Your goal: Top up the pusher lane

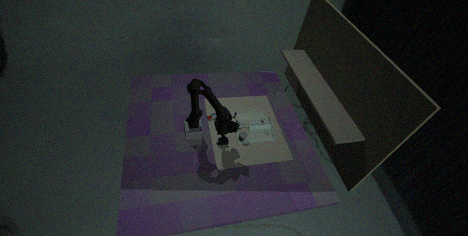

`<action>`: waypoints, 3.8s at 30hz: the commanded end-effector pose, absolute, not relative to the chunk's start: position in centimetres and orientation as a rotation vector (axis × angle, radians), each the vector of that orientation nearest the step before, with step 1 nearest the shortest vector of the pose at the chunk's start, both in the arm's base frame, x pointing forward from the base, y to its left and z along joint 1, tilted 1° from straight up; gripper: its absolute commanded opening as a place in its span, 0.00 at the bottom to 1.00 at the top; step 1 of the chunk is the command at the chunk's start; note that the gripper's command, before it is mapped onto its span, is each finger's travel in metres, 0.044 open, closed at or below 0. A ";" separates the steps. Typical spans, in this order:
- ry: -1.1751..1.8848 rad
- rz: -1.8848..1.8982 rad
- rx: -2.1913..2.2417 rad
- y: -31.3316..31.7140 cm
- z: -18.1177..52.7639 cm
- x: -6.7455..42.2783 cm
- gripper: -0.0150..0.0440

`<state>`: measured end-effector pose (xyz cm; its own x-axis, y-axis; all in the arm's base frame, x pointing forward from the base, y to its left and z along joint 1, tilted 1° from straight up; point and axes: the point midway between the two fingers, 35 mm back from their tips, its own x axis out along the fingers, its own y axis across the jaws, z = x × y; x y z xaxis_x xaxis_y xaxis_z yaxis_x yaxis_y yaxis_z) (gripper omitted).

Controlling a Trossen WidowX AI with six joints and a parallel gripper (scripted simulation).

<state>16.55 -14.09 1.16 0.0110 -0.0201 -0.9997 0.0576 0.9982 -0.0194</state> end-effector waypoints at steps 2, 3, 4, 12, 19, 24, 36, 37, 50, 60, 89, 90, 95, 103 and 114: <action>1.568 -0.061 0.033 -14.1 0.2 16.4 1.00; 1.568 -0.061 0.033 -14.1 0.0 16.4 1.00; 1.568 -0.061 0.033 -14.1 -0.1 16.4 1.00; 1.568 -0.061 0.033 -14.1 -1.4 16.4 1.00; 1.568 -0.061 0.033 -14.1 -1.7 16.3 0.82; 1.568 -0.061 0.033 -14.1 -1.7 16.3 0.60; 1.568 -0.061 0.033 -14.1 -0.9 16.6 0.26; 1.568 -0.061 0.033 -14.2 -0.3 16.7 0.25; 1.567 -0.061 0.033 -13.6 7.8 17.4 0.25; 1.567 -0.049 0.026 -13.0 8.6 18.0 0.25; 1.558 -0.050 0.042 -3.3 4.8 27.4 0.25; 1.558 -0.051 0.044 -2.8 4.6 27.7 0.25; 1.556 -0.056 0.051 -0.4 3.8 28.7 0.25; 1.556 -0.058 0.053 0.3 3.0 29.0 0.25; 1.556 -0.058 0.053 0.3 1.1 29.1 0.25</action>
<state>28.98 0.23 1.27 0.0110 -0.0061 -0.9999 0.0661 0.9978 -0.0053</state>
